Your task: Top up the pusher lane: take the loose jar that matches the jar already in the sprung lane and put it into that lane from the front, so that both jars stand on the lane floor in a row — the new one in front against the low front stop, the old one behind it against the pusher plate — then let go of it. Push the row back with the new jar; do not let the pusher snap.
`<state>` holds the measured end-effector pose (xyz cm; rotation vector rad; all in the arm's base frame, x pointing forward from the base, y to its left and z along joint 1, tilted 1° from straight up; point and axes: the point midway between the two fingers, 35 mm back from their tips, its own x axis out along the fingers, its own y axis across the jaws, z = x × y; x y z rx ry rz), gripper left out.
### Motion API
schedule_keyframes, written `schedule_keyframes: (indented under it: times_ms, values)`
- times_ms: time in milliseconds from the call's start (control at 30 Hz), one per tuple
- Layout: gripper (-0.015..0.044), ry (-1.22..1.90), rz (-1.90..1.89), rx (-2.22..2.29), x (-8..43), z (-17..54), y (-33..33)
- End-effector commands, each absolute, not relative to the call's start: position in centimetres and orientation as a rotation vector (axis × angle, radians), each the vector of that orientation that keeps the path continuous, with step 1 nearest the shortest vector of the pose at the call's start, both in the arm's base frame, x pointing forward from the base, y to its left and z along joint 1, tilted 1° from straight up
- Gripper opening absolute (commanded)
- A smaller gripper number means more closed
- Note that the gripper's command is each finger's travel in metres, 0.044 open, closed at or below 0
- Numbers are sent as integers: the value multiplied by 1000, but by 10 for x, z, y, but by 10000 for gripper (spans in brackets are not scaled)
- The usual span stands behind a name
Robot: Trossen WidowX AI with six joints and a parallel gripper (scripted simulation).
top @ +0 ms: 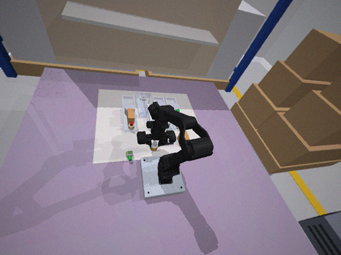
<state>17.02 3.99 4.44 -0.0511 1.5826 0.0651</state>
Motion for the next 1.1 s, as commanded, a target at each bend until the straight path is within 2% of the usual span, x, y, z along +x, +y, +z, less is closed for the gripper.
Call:
schedule_keyframes:
  times_ms: [0, 500, 1067]
  values:
    - [0, 1569, 66, -53, 173, 64, 38]
    - [0, 1559, 60, -43, 167, 124, 30]
    - [0, 1556, 59, -46, 233, 100, 28]
